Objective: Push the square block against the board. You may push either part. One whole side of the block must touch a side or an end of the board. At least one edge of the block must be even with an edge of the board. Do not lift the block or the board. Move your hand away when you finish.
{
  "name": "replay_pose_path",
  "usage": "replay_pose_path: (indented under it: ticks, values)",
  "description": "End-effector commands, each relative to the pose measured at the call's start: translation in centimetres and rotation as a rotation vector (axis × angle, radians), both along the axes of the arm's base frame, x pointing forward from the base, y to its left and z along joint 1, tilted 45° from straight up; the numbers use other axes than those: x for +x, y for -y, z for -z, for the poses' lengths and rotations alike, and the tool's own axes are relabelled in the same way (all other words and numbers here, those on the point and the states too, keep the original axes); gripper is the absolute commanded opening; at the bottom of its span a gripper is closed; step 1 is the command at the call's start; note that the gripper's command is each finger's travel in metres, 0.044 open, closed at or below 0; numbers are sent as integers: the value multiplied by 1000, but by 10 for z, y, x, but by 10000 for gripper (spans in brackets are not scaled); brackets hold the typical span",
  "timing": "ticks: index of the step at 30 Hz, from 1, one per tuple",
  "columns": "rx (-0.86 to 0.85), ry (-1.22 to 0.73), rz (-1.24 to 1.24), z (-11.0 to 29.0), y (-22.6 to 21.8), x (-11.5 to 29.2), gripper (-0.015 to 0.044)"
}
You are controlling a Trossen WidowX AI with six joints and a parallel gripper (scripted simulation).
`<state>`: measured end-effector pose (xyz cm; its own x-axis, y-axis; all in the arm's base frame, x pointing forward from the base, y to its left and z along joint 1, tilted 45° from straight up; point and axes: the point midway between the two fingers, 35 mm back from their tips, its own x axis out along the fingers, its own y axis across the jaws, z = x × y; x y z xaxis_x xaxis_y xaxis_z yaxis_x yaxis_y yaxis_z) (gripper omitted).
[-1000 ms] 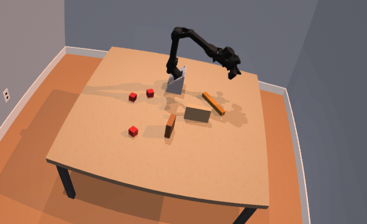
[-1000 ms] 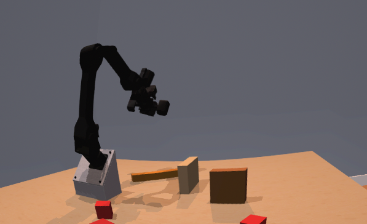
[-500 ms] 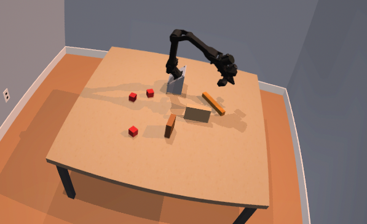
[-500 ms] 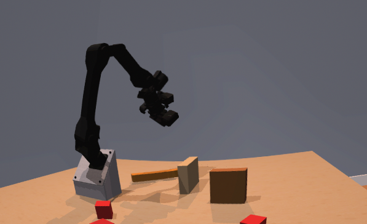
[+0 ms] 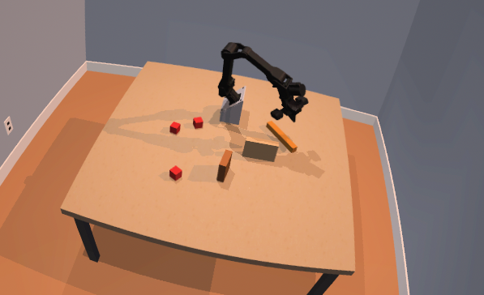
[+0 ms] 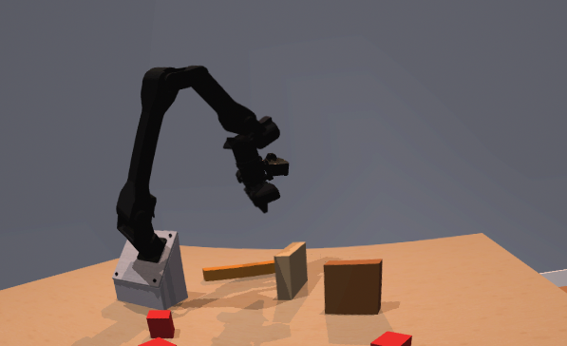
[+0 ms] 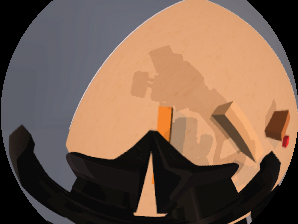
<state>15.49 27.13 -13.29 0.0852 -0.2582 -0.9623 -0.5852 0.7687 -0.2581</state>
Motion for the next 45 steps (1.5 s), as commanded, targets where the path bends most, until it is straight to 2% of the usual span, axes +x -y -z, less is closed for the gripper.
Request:
replay_pose_path:
  ticks: [1,21,26,31,45]
  values:
    - [-68,39,104,-6,17,13,0]
    - [-444,253,540,-55,110,62,0]
    - [-447,255,543,-54,112,63,0]
    - [-449,256,543,-20,145,65,0]
    - [-448,256,542,-20,144,73,0]
